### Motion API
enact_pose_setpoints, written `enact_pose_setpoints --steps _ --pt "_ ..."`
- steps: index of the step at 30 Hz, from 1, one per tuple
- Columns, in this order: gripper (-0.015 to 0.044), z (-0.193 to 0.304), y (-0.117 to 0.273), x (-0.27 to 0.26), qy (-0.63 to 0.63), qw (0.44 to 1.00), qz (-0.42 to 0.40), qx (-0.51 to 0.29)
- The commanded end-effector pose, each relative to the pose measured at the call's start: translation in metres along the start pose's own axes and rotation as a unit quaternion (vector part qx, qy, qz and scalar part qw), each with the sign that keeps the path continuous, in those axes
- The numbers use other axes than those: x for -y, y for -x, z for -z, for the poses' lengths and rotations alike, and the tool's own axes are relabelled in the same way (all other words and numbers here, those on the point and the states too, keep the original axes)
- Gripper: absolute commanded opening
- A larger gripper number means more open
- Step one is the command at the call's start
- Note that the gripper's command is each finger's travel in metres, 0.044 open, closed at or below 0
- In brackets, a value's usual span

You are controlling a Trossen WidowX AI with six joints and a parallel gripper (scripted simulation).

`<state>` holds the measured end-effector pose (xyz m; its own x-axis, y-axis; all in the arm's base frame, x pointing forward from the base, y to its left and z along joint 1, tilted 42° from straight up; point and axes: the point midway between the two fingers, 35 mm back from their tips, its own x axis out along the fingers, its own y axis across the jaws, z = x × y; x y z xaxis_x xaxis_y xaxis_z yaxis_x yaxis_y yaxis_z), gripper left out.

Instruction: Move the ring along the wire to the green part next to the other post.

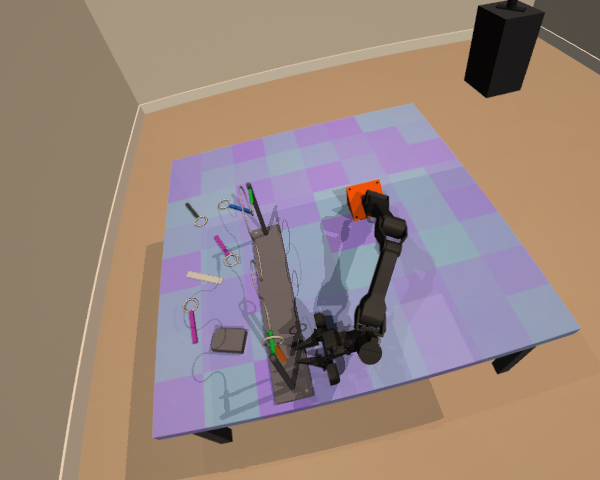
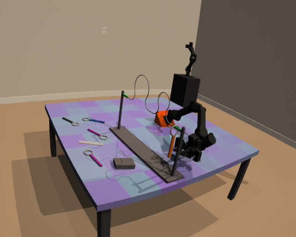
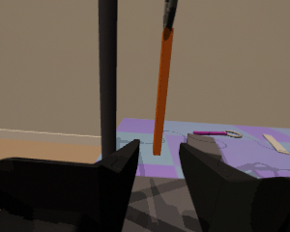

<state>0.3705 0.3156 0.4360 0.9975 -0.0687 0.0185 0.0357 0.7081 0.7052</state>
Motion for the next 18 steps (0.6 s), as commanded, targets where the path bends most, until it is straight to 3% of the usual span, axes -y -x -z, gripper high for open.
enact_pose_setpoints --steps 1,18 --pt "0.016 0.003 -0.007 0.0 0.005 1.0 0.001 -0.001" --pt "0.016 0.003 -0.034 -0.002 0.005 1.0 0.0 -0.001"
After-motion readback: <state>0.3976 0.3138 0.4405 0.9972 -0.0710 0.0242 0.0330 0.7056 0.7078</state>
